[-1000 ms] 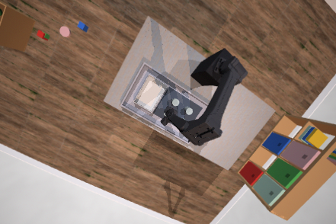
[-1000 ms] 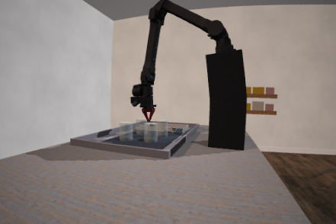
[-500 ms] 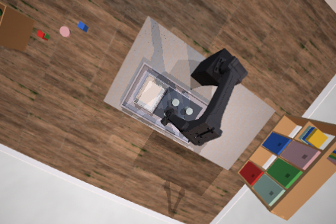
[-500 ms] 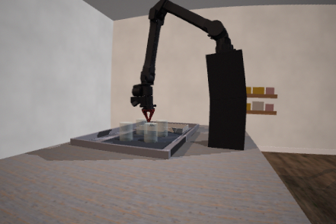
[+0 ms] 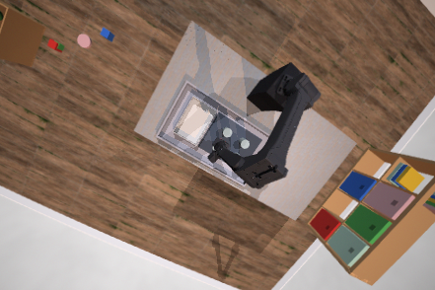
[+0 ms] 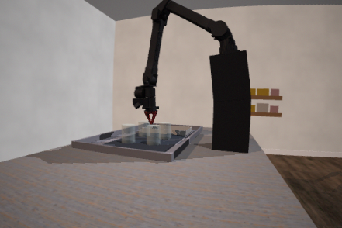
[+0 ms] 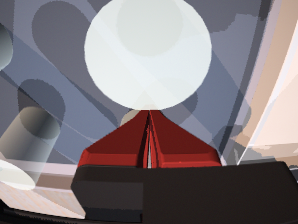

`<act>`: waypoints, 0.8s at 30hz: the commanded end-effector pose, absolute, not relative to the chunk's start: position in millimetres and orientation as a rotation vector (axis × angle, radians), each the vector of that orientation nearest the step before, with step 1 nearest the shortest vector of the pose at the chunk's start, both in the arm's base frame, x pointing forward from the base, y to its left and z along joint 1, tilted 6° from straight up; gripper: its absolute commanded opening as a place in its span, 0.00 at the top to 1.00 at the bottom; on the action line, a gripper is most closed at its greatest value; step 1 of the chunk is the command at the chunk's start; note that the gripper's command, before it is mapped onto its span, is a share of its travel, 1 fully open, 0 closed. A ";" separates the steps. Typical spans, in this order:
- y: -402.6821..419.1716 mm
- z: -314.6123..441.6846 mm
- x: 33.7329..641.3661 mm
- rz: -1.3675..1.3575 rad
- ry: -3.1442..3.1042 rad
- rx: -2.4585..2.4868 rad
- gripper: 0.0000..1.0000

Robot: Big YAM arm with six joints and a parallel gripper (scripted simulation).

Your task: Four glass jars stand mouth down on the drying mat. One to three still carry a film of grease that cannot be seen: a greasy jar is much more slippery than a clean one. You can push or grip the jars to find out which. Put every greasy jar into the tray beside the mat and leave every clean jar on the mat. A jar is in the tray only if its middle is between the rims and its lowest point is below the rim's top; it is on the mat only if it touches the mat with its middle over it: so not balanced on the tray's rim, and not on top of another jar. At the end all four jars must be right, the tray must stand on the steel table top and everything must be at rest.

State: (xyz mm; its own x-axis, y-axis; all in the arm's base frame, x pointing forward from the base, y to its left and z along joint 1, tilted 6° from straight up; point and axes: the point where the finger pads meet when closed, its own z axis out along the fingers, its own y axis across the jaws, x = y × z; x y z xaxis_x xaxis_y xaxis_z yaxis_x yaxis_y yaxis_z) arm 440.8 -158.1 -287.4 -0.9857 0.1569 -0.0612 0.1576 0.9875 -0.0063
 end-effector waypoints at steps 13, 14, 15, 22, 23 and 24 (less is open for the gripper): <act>-160.3 -288.4 471.8 -0.030 3.024 0.226 1.00; -160.3 -288.3 471.9 -0.030 3.024 0.226 1.00; -160.3 -288.3 472.1 -0.030 3.024 0.226 1.00; -160.4 -288.3 472.7 -0.030 3.024 0.226 1.00; -160.5 -288.2 472.9 -0.030 3.024 0.226 1.00; -160.5 -288.2 473.0 -0.030 3.024 0.226 1.00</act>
State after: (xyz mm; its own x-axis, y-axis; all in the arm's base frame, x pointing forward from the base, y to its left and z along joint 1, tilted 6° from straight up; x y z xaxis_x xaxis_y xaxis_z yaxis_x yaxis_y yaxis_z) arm 441.4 -158.1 -287.0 -0.9860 0.1566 -0.0570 0.1572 0.9876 -0.0055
